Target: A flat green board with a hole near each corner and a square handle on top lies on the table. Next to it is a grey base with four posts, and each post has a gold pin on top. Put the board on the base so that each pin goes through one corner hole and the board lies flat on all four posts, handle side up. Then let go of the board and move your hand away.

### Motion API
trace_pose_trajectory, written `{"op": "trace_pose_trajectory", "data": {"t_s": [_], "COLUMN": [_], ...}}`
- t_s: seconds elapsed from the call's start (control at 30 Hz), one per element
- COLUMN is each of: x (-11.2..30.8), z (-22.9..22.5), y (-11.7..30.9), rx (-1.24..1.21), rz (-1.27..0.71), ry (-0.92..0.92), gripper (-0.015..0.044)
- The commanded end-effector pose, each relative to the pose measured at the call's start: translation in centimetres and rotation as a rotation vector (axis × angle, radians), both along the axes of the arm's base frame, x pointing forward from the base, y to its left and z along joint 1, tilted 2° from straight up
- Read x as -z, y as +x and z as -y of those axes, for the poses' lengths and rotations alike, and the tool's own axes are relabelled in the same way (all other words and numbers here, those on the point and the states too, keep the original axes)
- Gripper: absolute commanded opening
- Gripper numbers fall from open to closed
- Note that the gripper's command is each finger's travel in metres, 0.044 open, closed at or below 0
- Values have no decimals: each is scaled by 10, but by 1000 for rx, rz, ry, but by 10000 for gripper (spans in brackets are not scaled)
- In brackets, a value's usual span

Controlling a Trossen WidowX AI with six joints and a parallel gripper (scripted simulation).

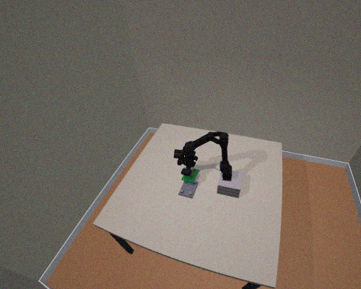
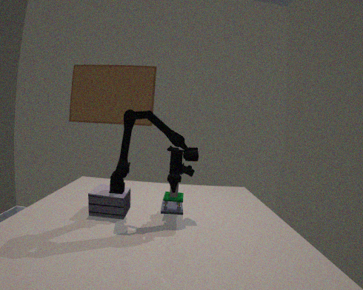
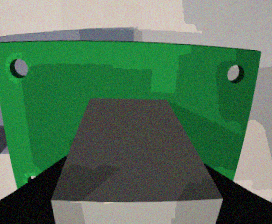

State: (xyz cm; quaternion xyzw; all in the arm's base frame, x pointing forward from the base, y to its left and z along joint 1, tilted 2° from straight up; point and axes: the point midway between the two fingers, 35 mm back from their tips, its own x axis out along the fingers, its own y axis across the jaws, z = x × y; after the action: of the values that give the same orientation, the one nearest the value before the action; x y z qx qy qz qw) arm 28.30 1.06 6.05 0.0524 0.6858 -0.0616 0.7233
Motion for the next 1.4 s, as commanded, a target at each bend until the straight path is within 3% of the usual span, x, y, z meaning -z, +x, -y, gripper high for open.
{"op": "trace_pose_trajectory", "data": {"t_s": [0.0, 0.77, 1.37], "x": [-1, 0, 3], "z": [-9, -69, -68], "y": [3, 3, 3], "rx": [-4, -57, -62], "rz": [2, 3, 0], "ry": [-5, -5, 0], "gripper": [0, 0, 0]}}
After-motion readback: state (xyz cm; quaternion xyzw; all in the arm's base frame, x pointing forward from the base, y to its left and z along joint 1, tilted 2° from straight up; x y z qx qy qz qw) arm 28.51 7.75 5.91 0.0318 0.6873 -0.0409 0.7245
